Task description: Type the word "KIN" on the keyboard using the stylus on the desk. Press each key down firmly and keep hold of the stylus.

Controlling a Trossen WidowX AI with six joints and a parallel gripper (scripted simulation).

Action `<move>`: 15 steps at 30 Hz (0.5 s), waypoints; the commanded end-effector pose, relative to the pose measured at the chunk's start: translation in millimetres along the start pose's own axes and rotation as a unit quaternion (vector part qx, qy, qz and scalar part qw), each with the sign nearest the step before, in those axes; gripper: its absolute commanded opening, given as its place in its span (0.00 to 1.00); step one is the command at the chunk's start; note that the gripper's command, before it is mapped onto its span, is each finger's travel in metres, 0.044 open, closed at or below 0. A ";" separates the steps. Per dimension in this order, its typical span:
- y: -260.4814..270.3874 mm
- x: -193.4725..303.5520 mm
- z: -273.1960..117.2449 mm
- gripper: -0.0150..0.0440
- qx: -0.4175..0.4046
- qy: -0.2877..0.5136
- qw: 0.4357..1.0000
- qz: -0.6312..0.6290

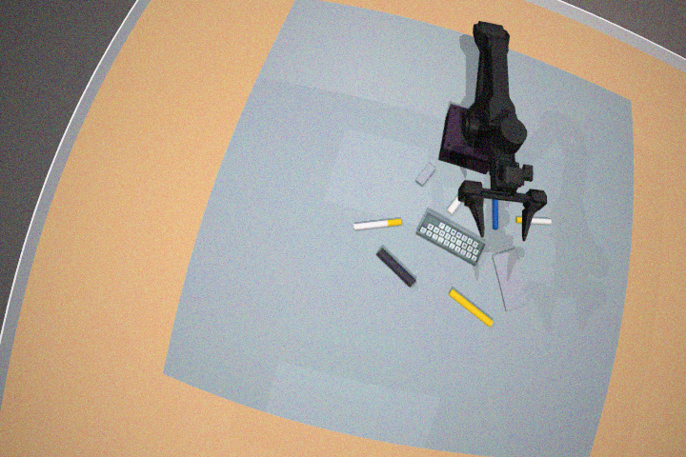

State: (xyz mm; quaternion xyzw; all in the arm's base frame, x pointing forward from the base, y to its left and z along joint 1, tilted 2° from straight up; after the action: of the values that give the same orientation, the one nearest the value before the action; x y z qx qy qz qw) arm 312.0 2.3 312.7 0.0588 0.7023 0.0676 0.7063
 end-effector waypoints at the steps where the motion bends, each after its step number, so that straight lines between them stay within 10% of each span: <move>1: -0.3 2.4 1.5 0.96 0.001 0.006 1.000 0.002; 15: -28.2 210.9 34.5 0.33 0.148 0.448 0.874 0.121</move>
State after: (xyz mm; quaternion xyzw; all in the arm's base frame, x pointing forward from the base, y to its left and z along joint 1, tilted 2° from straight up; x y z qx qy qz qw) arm 354.6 11.1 140.0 0.1778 0.9060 0.0814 0.3754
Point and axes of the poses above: the point midway between the two fingers, 35 mm back from their tips, its own z axis out along the fingers, its own y axis across the jaws, x = y × z, the point moved 1 cm from there along -z, back along the fingers, and after that the axes turned 11 degrees about z, right-handed, at the moved point
